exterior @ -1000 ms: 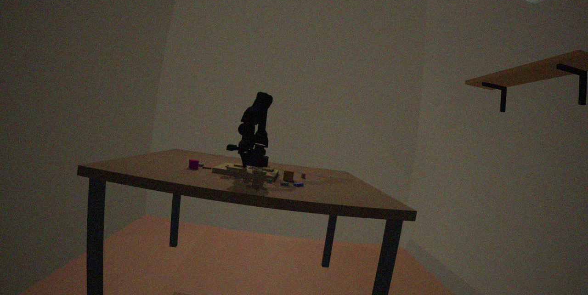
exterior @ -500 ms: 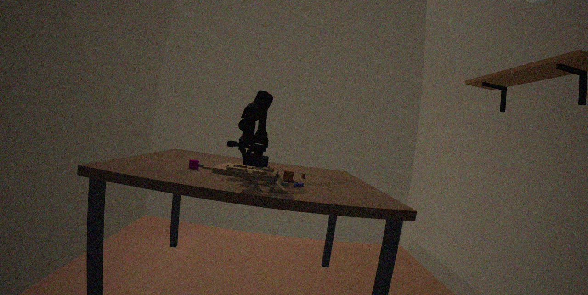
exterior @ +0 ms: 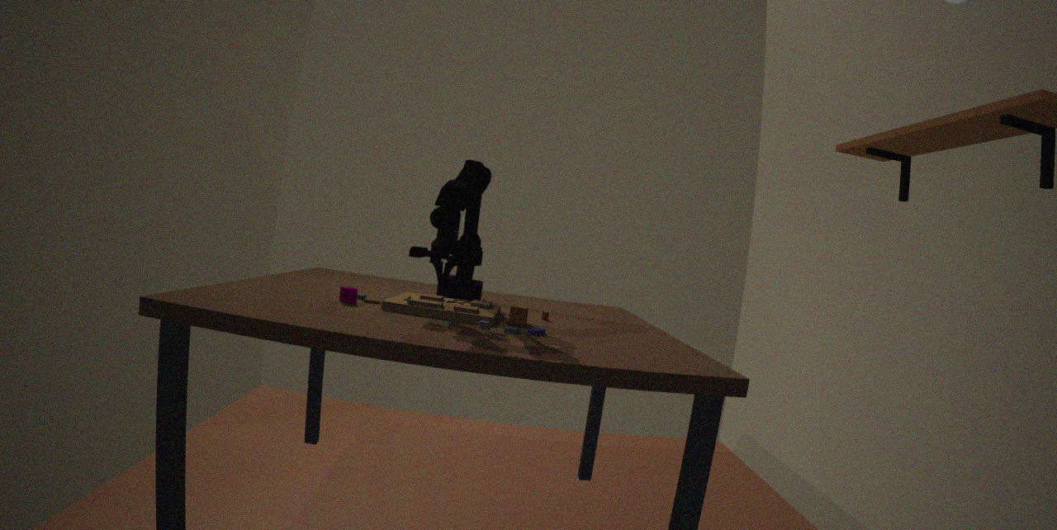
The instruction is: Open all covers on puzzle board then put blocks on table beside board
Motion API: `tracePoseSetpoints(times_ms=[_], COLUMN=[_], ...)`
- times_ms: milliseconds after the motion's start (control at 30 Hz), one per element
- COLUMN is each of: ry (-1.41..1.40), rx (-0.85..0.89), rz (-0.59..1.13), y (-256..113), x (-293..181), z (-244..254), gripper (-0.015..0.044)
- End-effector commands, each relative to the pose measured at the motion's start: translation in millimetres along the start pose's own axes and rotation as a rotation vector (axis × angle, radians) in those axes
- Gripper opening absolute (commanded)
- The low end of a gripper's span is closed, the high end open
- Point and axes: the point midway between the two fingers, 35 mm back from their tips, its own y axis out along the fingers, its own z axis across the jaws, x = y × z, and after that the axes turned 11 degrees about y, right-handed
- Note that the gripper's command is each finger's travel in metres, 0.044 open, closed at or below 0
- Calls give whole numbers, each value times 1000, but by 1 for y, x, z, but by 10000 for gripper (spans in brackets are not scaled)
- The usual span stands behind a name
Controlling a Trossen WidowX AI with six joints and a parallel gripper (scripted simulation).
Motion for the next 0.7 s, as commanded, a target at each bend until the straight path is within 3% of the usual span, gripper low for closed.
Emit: tracePoseSetpoints(times_ms=[0, 667], ry=[-67, -538], rx=[0, 7], rz=[7, 10], y=[-4, -15], x=[-17, -131], z=[3, 8], gripper=[0, 0])
